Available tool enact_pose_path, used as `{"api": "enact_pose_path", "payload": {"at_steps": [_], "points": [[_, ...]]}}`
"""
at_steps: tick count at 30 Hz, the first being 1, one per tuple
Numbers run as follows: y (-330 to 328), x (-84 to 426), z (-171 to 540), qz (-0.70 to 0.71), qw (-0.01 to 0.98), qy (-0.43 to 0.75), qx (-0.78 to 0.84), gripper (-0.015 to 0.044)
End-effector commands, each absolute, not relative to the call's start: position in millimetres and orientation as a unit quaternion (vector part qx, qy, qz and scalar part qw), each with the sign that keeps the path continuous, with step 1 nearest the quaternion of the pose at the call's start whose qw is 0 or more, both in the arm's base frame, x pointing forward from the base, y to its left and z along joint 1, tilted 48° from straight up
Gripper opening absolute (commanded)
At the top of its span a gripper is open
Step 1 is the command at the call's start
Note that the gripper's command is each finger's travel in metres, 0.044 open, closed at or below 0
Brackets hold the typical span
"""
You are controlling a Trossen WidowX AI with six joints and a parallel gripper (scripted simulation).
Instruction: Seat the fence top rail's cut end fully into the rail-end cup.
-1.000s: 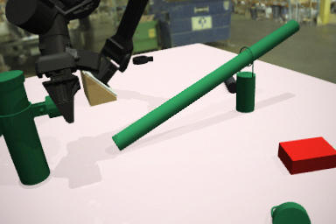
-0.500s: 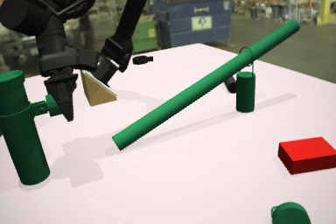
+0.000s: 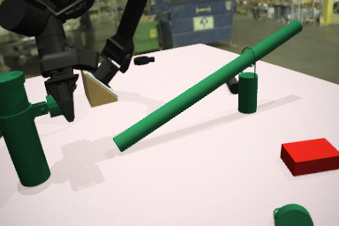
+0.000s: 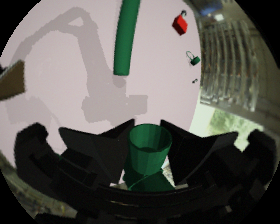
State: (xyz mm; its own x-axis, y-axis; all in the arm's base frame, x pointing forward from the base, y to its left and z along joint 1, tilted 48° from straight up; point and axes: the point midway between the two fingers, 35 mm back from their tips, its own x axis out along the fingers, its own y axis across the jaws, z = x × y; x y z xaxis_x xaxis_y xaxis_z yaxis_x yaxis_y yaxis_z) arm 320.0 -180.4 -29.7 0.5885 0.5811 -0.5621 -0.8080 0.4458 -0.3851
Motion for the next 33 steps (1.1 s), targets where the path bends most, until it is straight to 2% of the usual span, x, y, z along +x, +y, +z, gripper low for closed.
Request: {"api": "enact_pose_path", "payload": {"at_steps": [1, 3, 13, 20, 29, 33], "points": [[-180.4, 320.0, -29.6, 0.418, 0.832, 0.177, -0.32, 0.0], [-180.4, 320.0, -29.6, 0.418, 0.832, 0.177, -0.32, 0.0], [-180.5, 320.0, -28.7, 0.418, 0.832, 0.177, -0.32, 0.0263], [-182.3, 319.2, -3.0, 0.416, 0.833, 0.178, -0.319, 0.044], [-182.4, 316.8, 26.2, 0.415, 0.834, 0.179, -0.318, 0.044], [-183.0, 315.7, 44.1, 0.392, 0.867, 0.227, -0.209, 0.044]]}}
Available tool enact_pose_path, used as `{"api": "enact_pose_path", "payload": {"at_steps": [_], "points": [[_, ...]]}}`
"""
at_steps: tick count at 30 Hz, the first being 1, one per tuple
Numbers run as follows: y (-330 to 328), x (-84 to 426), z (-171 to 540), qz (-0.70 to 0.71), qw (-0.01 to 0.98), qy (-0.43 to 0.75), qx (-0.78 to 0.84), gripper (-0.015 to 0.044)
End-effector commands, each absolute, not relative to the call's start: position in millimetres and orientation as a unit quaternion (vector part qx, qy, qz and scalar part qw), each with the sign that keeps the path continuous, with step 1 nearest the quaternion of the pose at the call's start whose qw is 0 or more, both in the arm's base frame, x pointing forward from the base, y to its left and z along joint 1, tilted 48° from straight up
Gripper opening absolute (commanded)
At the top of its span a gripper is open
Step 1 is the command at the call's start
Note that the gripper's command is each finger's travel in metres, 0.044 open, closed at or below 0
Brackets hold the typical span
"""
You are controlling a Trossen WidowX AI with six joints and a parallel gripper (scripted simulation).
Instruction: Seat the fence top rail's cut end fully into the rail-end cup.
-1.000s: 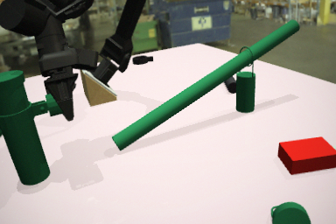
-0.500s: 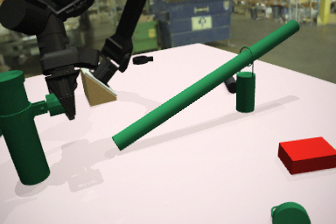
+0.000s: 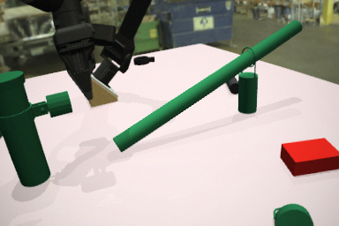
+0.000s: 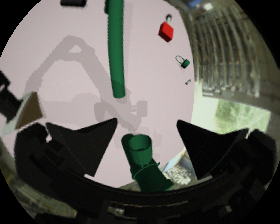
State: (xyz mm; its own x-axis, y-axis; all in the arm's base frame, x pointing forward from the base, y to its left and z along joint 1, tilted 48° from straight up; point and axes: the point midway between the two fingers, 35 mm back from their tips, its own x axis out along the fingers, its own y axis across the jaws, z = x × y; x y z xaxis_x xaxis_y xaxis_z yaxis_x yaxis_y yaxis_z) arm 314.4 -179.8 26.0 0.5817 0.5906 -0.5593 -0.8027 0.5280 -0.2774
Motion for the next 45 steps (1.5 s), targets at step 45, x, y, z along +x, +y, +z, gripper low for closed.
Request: {"api": "enact_pose_path", "payload": {"at_steps": [45], "points": [[-75.2, 325.8, 149.1, 0.609, 0.702, 0.243, -0.277, 0.044]]}}
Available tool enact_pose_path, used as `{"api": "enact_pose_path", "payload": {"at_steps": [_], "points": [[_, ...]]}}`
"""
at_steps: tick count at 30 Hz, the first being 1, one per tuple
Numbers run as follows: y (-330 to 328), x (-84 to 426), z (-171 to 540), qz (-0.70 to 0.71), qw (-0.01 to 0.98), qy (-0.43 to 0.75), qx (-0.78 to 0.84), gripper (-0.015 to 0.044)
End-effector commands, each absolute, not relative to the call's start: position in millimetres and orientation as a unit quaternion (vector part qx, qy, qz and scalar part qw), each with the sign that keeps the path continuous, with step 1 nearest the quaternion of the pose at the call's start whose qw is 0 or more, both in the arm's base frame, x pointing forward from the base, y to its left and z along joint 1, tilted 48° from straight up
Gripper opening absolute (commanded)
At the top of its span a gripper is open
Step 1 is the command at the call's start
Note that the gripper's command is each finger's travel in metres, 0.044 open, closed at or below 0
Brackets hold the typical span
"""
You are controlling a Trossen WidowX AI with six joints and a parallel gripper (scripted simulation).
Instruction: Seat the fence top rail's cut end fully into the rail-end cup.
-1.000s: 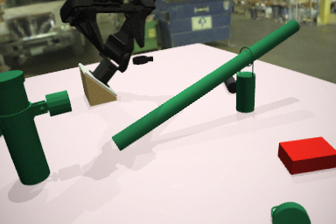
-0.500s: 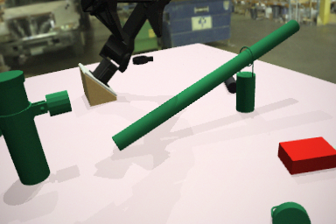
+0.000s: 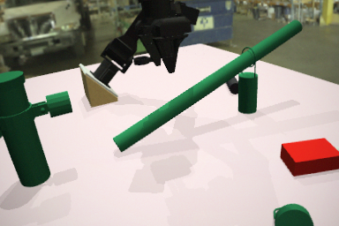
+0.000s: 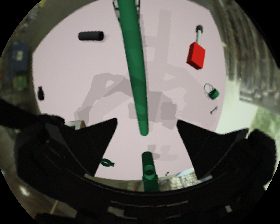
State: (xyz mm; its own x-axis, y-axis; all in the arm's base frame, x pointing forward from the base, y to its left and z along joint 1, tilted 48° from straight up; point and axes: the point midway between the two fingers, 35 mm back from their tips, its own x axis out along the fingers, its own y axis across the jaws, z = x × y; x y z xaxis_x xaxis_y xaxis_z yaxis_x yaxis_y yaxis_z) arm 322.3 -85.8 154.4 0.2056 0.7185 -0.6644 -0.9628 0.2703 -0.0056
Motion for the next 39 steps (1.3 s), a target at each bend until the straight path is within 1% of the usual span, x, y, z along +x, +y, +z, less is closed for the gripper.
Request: {"api": "enact_pose_path", "payload": {"at_steps": [1, 7, 12, 39], "points": [[-75.2, 325.8, 149.1, 0.609, 0.702, 0.243, -0.277, 0.044], [-73.2, 326.4, 147.2, 0.61, 0.702, 0.244, -0.276, 0.044], [-50.8, 330.6, 126.6, 0.616, 0.7, 0.252, -0.257, 0.044], [-22.1, 336.4, 100.0, 0.616, 0.7, 0.252, -0.257, 0.044]]}}
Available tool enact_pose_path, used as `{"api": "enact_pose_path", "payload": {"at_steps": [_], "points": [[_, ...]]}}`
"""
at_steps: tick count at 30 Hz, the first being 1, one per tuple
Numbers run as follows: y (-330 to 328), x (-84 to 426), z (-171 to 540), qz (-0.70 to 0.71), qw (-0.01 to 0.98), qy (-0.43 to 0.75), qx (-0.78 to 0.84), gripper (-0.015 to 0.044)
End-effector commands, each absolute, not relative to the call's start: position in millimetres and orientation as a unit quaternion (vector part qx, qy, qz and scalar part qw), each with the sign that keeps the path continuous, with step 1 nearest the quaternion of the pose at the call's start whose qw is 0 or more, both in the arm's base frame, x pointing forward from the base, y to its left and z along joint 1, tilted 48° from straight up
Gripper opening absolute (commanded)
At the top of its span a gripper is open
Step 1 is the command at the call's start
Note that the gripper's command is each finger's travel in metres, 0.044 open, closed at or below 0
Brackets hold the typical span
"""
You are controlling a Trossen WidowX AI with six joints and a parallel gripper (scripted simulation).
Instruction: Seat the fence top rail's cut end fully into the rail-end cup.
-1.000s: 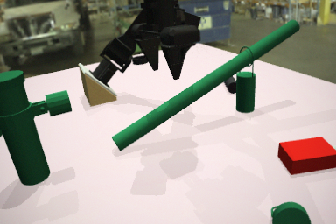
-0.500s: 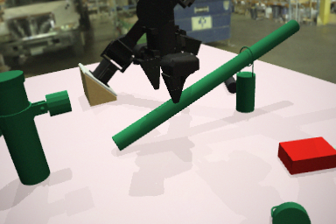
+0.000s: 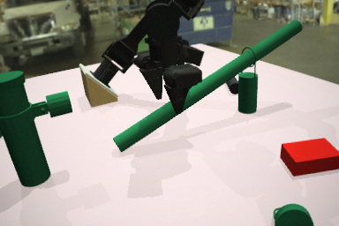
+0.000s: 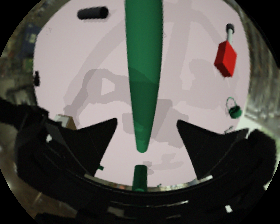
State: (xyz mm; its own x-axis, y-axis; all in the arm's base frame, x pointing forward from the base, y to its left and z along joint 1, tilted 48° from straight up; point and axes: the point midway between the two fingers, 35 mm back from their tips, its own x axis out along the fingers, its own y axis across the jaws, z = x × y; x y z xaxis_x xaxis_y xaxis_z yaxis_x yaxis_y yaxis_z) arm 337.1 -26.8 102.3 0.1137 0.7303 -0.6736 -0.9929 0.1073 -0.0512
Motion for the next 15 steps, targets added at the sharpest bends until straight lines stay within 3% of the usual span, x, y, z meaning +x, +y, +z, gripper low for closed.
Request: {"api": "enact_pose_path", "payload": {"at_steps": [1, 15], "points": [[-20.9, 336.6, 98.9, 0.616, 0.7, 0.253, -0.257, 0.044], [-4.0, 338.7, 84.2, 0.616, 0.701, 0.252, -0.257, 0.044]]}}
